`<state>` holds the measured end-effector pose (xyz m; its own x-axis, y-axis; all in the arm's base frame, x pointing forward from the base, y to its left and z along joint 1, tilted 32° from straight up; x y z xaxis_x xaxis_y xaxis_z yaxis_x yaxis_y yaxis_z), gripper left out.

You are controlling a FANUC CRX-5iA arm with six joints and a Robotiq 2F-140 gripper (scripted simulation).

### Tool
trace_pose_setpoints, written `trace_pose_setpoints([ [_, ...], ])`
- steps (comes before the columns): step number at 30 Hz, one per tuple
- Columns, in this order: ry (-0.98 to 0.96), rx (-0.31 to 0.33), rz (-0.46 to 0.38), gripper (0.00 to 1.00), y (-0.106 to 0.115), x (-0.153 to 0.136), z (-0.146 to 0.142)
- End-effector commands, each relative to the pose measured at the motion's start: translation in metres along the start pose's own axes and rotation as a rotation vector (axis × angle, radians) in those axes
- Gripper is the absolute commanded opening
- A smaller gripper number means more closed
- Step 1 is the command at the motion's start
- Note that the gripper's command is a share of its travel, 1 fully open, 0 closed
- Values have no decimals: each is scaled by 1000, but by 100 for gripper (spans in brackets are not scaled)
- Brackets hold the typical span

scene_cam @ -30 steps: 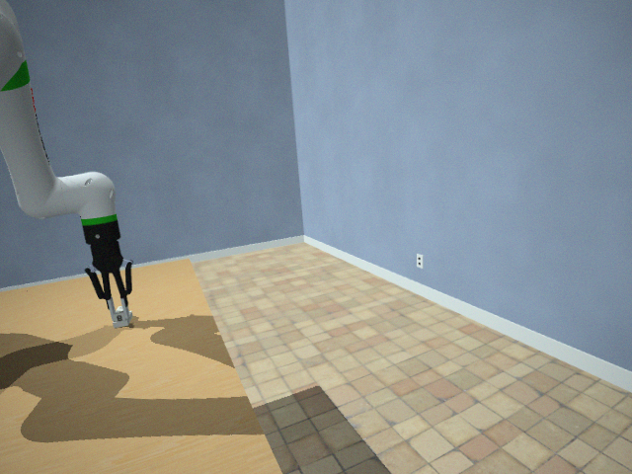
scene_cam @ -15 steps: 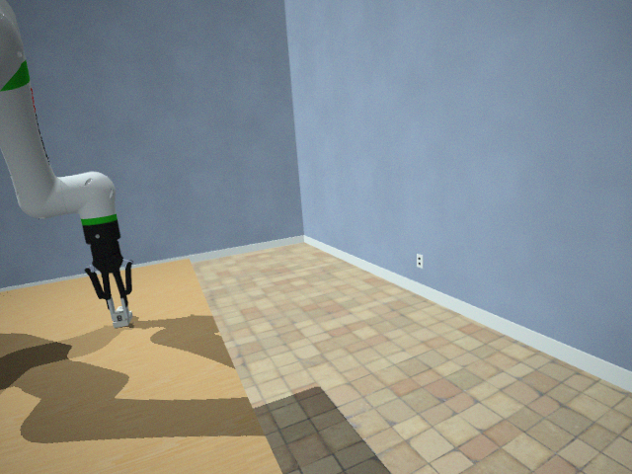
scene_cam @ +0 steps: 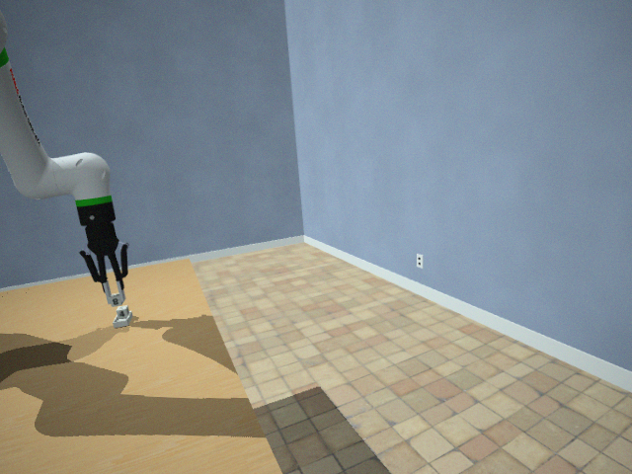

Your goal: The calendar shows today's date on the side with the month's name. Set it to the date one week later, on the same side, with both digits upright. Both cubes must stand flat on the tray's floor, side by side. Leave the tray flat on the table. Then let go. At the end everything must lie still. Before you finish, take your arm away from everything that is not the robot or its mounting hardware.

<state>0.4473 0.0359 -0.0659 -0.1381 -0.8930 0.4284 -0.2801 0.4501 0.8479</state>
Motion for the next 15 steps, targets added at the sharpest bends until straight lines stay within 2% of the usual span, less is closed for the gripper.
trace_pose_setpoints([
  [1,1,-12,7,16,27,0,-2],
  [7,1,-12,7,16,46,0,-2],
  [15,1,-12,7,16,47,0,-2],
])
Point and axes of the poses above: the point where the finger pads meet when closed, its own y axis back along the fingers, its own z axis across the jaws, x = y × z, the point moved 5 cm from there along y, back along the fingers, and after that the axes turned 4 degrees about -y, right-handed, at the moved point
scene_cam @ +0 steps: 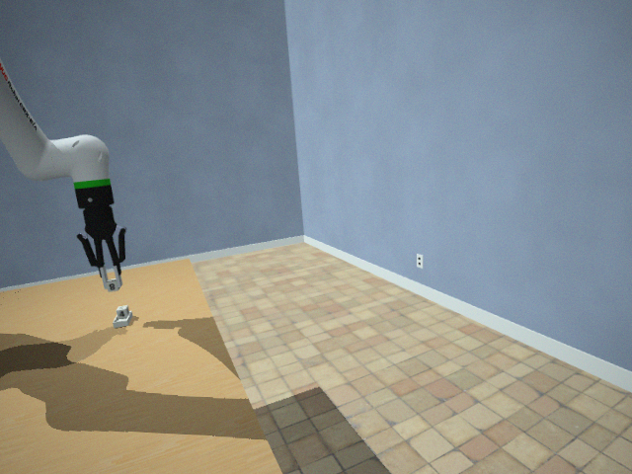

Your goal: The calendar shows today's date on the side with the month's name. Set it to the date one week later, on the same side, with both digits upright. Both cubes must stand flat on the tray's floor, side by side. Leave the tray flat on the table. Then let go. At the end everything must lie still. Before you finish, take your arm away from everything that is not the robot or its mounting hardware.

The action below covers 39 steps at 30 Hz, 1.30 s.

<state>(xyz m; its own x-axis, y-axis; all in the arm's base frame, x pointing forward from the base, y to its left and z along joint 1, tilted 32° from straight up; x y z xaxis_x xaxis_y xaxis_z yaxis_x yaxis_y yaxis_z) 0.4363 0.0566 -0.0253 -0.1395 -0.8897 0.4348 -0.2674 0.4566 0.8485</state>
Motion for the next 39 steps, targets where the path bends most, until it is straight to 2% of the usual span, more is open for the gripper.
trace_pose_setpoints([
  [1,-1,0,0,16,0,0,0],
  [6,-53,0,-1,16,0,4,-1],
  [9,-221,-2,-2,16,-1,18,-4],
  [19,-589,-5,-4,16,-3,49,-9],
  [21,-589,-5,-4,16,-3,49,-9],
  [23,-725,-5,-4,16,-4,60,-11],
  [39,-1259,-5,-2,16,-6,105,-13],
])
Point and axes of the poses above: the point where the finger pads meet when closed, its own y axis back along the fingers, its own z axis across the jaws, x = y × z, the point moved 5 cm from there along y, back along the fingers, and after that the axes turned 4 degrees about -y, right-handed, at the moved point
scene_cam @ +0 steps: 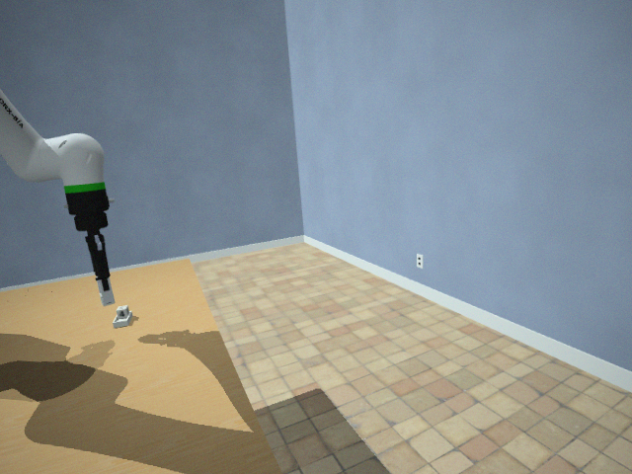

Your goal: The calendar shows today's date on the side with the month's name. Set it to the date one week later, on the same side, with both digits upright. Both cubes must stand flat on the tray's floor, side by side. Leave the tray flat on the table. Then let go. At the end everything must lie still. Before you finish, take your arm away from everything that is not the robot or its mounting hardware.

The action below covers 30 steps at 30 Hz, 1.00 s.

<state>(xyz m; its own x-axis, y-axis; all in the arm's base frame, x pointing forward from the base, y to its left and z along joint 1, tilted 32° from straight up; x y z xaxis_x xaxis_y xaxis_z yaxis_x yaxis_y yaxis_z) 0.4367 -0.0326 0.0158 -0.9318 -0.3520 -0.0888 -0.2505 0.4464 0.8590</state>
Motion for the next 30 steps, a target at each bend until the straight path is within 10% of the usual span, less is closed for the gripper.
trace_pose_setpoints([
  [1,-172,13,-14,16,0,6,-12],
  [12,-518,14,-17,16,-1,19,-38],
  [30,-527,14,-18,16,-4,20,-39],
])
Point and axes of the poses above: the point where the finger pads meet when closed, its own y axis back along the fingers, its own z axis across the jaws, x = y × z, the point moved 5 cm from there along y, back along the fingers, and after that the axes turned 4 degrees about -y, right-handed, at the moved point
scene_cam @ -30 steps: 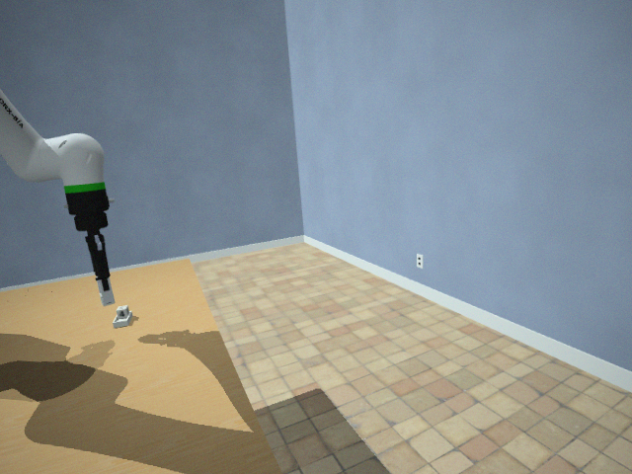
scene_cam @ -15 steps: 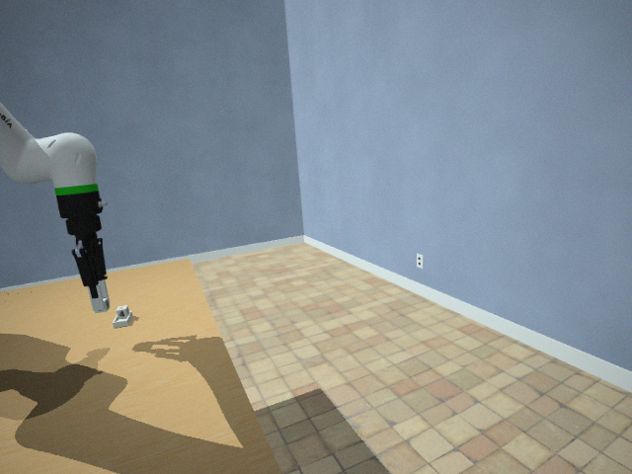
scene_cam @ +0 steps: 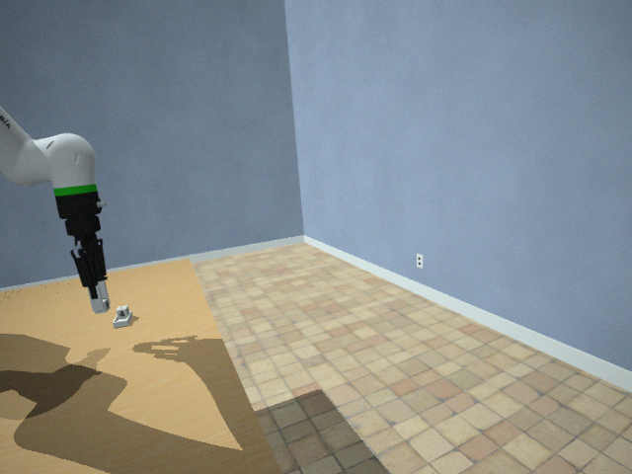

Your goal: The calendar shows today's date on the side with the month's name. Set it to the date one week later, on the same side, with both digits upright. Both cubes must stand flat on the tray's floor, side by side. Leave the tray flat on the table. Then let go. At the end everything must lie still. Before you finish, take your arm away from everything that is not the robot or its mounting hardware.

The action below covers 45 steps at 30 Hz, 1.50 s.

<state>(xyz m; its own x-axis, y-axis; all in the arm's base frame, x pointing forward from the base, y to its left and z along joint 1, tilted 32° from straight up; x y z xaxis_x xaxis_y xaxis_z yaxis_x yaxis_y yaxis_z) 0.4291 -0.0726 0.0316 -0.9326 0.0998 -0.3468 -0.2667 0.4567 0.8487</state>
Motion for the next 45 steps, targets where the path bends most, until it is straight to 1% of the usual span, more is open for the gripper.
trace_pose_setpoints([
  [1,-2,0,-1,16,-4,0,0],
  [3,-2,0,-1,16,-4,0,0],
  [6,-3,0,-1,16,-13,0,0],
  [18,-3,0,-1,16,-68,0,1],
  [20,-3,0,-1,16,-68,0,1],
  [27,-3,0,-1,16,-90,0,1],
  [32,-2,0,-1,16,-96,0,1],
  [45,-2,0,-1,16,-97,0,1],
])
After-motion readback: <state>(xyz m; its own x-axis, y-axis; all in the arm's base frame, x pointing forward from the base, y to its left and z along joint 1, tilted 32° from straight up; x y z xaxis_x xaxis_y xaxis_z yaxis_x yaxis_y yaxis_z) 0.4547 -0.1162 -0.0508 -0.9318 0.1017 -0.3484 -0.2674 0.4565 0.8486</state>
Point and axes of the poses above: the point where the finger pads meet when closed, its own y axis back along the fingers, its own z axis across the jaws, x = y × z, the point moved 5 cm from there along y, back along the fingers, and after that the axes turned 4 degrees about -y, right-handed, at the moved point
